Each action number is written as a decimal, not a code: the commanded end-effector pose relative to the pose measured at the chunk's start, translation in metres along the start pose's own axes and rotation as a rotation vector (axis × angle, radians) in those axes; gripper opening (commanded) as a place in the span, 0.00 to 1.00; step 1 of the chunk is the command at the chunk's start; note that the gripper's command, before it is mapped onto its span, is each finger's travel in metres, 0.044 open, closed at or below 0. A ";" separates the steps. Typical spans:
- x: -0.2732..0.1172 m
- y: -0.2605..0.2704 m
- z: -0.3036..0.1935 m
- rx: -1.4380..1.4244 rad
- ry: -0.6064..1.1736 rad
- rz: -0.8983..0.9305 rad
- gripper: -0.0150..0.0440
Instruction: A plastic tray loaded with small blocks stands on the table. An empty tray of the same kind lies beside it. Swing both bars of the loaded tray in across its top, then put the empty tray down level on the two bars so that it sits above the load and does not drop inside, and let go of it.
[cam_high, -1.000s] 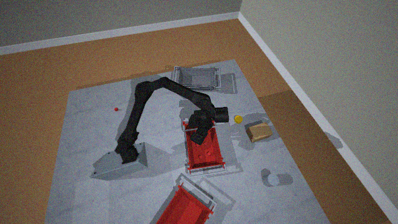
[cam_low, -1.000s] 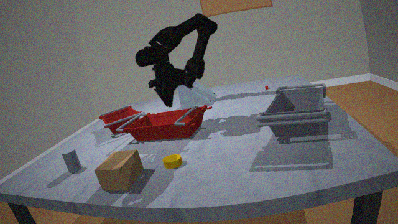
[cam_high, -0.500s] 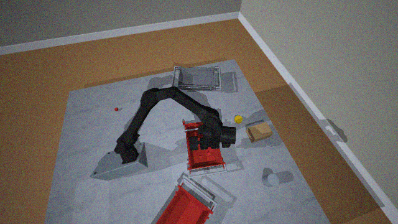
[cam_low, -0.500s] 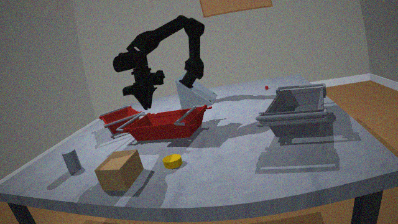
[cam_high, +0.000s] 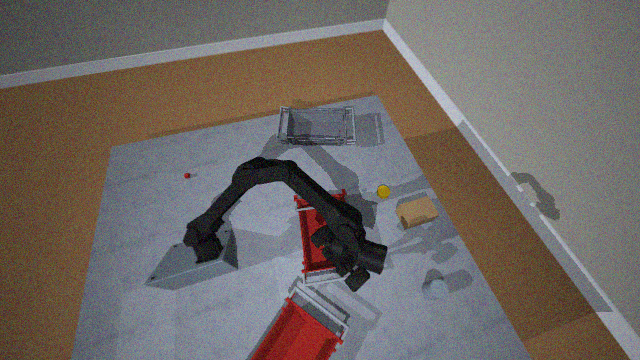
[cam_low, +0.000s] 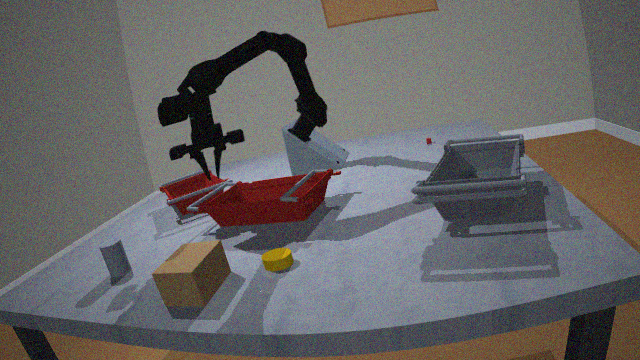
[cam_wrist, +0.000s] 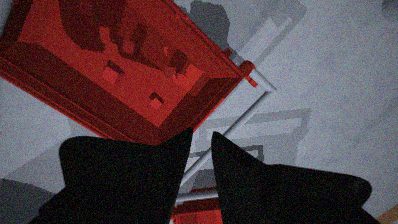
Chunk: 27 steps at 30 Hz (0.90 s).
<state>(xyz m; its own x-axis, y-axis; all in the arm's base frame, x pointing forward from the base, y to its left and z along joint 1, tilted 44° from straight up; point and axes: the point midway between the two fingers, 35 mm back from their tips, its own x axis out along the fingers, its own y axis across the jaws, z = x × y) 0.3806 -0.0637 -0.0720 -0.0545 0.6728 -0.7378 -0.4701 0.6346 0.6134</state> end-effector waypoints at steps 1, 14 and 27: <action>0.006 -0.030 -0.034 0.536 0.021 0.020 0.40; 0.007 -0.030 -0.034 0.536 0.021 0.020 0.40; 0.064 -0.028 -0.034 0.536 0.020 0.022 0.40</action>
<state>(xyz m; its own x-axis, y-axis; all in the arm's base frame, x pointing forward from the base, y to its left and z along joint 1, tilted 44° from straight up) 0.3641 -0.0651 -0.1334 -0.0737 0.6780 -0.7313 0.0391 0.7347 0.6772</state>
